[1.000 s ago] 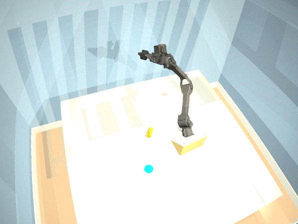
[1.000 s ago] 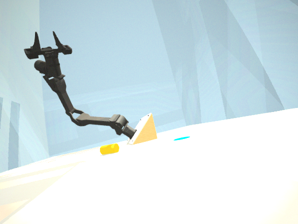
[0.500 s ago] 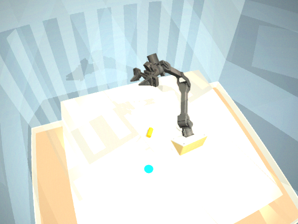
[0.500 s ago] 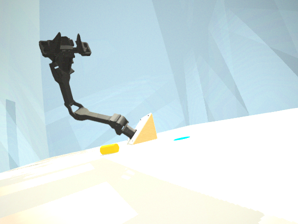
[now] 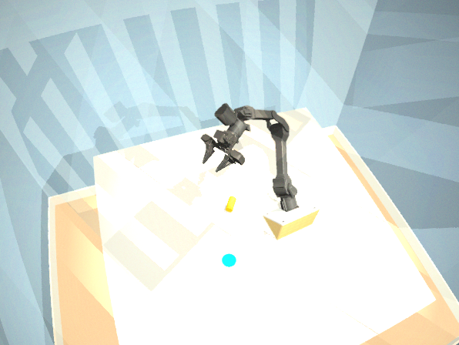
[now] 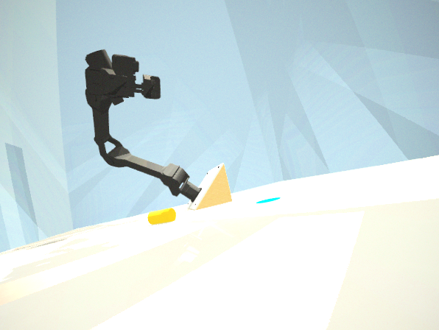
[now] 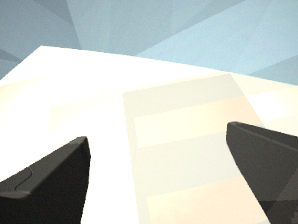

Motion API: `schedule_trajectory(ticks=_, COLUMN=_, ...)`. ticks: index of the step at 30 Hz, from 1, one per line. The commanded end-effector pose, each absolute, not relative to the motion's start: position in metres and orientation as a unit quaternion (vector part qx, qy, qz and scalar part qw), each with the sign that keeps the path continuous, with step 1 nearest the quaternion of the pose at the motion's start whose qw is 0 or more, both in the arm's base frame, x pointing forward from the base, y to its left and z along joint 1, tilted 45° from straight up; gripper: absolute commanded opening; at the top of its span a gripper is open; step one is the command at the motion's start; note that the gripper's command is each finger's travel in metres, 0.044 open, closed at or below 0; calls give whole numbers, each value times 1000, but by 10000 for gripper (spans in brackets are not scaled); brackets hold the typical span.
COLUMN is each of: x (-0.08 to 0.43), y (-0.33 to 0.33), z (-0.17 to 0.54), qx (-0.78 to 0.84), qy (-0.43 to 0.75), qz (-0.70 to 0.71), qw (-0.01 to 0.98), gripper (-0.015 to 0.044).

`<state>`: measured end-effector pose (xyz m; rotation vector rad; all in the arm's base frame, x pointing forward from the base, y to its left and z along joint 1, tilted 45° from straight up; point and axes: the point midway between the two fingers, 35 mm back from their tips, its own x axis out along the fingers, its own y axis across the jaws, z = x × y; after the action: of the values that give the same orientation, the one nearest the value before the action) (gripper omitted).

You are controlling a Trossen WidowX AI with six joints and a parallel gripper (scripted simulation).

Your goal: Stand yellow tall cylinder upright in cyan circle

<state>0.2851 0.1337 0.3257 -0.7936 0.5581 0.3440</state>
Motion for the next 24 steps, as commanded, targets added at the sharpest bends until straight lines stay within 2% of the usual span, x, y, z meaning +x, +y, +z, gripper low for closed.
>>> schedule_trajectory(ticks=1, x=288, y=124, z=294, qx=-408, qy=327, qz=147, qw=840, gripper=309)
schedule_trajectory(ticks=24, x=256, y=47, z=186, qx=-570, qy=581, qz=70, qw=577, gripper=309)
